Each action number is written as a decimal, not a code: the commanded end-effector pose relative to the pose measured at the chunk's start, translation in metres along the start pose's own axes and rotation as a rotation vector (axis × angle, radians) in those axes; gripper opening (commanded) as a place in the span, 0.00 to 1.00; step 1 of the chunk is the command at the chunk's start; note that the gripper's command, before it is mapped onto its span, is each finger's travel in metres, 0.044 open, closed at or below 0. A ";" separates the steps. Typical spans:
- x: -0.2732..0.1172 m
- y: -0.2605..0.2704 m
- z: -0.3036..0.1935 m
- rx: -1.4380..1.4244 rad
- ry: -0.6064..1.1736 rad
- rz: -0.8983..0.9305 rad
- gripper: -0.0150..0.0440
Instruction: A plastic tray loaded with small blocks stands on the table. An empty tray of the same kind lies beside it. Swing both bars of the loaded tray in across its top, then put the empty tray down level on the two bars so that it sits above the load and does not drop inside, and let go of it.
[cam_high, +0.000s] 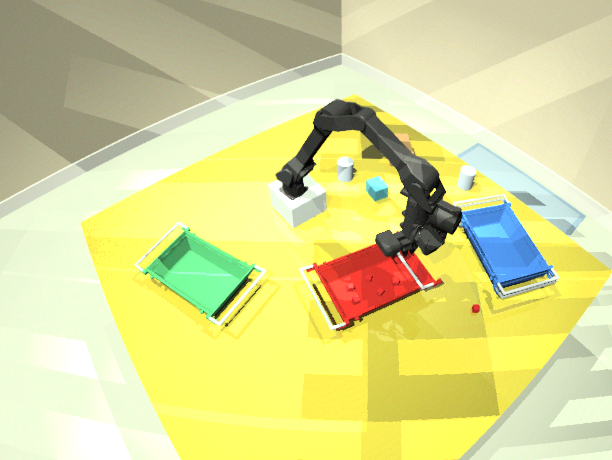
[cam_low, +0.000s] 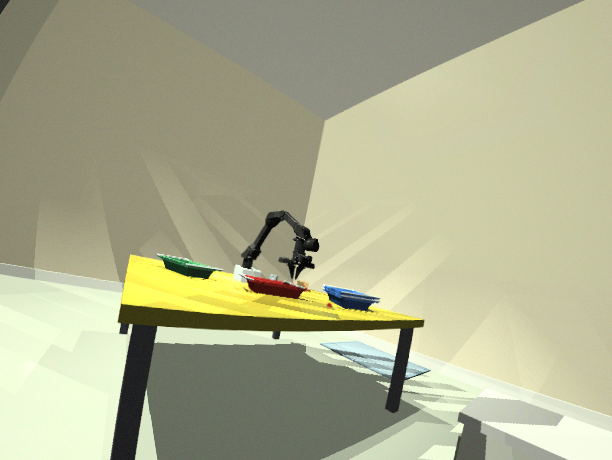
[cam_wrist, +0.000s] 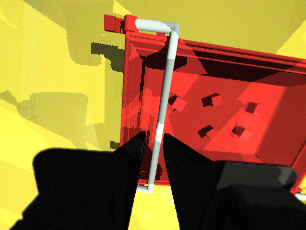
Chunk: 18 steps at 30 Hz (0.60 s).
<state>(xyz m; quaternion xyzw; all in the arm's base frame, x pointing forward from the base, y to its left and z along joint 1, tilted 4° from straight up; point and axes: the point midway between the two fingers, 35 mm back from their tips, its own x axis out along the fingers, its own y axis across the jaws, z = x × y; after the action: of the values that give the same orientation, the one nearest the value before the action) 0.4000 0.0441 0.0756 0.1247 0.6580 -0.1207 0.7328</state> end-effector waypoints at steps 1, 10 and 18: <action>0.000 0.000 0.001 0.001 -0.003 0.001 0.40; 0.000 0.000 0.001 0.001 -0.003 0.001 0.40; -0.013 0.001 0.003 0.000 -0.005 0.003 0.40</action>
<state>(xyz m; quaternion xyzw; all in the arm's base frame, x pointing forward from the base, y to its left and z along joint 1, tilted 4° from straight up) 0.4002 0.0441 0.0774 0.1246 0.6583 -0.1208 0.7325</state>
